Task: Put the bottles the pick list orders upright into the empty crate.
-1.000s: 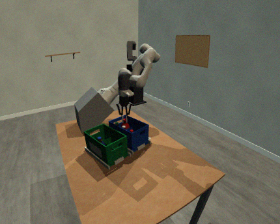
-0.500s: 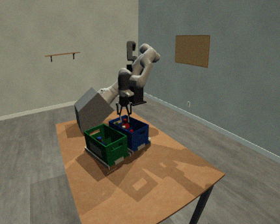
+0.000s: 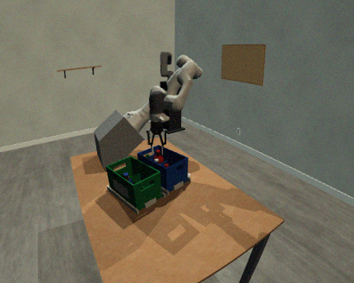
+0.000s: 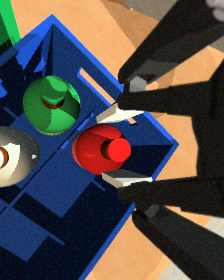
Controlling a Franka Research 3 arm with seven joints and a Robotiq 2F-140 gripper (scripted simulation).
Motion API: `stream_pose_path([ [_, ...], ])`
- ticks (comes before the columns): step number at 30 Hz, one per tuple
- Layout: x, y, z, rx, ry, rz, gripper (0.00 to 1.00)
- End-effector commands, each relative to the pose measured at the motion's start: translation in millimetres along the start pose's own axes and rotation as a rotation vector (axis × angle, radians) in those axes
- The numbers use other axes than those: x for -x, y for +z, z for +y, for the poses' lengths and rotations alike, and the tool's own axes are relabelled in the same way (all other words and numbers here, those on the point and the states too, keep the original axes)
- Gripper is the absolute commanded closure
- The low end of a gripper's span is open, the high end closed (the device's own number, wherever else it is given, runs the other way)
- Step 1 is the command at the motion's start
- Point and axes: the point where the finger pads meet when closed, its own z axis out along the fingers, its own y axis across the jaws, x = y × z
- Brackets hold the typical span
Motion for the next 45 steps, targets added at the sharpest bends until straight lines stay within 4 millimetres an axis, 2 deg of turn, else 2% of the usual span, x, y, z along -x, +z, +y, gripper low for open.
stream_pose_path([
  [1, -1.1, 0.4, -0.2, 0.001, -0.004, 0.002, 0.62],
  [40, -1.1, 0.4, -0.2, 0.001, -0.004, 0.002, 0.62],
  [45, -1.1, -12.9, -0.2, 0.001, -0.004, 0.002, 0.62],
])
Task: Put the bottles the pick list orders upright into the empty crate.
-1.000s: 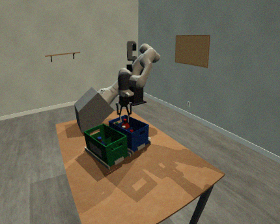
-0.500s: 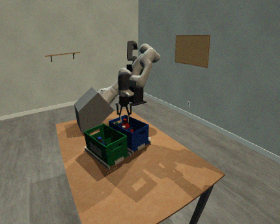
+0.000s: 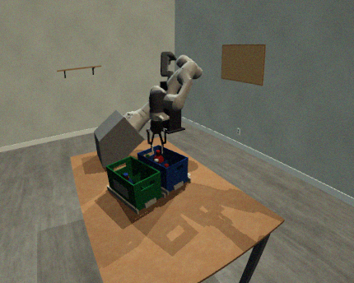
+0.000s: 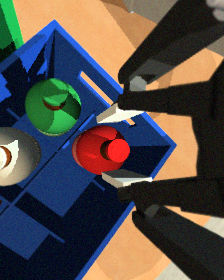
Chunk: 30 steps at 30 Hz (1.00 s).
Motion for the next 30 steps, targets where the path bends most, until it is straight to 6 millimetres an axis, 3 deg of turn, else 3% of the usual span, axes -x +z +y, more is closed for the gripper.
stream_pose_path([
  [1, 0.0, -7.0, -0.9, -0.003, 0.002, -0.002, 0.62],
  [30, -0.1, -76.3, -0.7, -0.003, 0.002, -0.002, 0.62],
])
